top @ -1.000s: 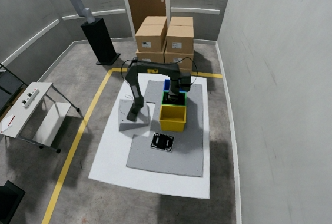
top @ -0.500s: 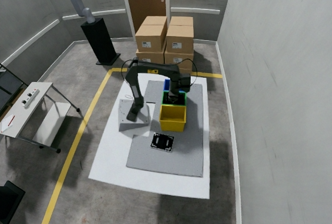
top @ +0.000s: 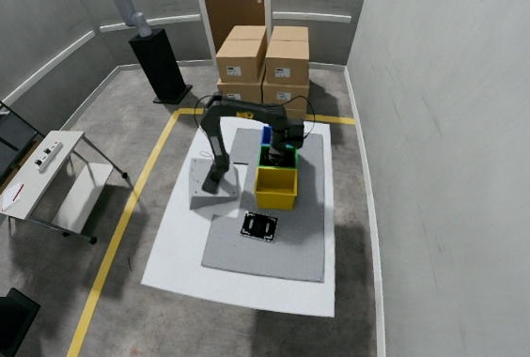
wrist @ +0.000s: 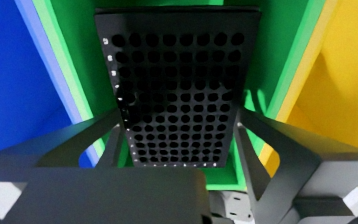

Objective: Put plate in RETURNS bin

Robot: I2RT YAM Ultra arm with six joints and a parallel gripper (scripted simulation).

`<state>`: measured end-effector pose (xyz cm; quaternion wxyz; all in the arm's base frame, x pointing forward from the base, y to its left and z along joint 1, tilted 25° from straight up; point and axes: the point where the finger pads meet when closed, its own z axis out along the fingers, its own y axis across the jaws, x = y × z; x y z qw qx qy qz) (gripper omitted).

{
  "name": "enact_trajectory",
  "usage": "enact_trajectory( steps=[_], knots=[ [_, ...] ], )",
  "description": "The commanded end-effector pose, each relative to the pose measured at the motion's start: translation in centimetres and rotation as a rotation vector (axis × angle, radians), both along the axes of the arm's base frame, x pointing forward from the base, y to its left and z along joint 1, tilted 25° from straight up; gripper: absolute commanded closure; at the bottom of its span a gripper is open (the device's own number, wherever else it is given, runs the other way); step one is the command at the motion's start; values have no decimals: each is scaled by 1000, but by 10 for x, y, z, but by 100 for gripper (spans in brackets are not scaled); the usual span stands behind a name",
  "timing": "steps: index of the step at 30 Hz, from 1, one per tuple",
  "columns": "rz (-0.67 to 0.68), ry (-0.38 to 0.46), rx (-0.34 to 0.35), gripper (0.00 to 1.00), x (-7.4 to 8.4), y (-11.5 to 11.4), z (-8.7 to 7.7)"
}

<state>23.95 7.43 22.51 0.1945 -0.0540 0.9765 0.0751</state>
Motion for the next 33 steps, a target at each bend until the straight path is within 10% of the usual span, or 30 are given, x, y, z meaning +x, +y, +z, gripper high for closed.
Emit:
enact_trajectory(
  steps=[1,22,23,33],
  knots=[
    [-14,-32,6,100,11,1,7],
    [-12,-56,13,100,4,1,13],
    [-13,-56,13,1,4,0,13],
    [-12,-56,13,1,4,0,13]
  ],
)
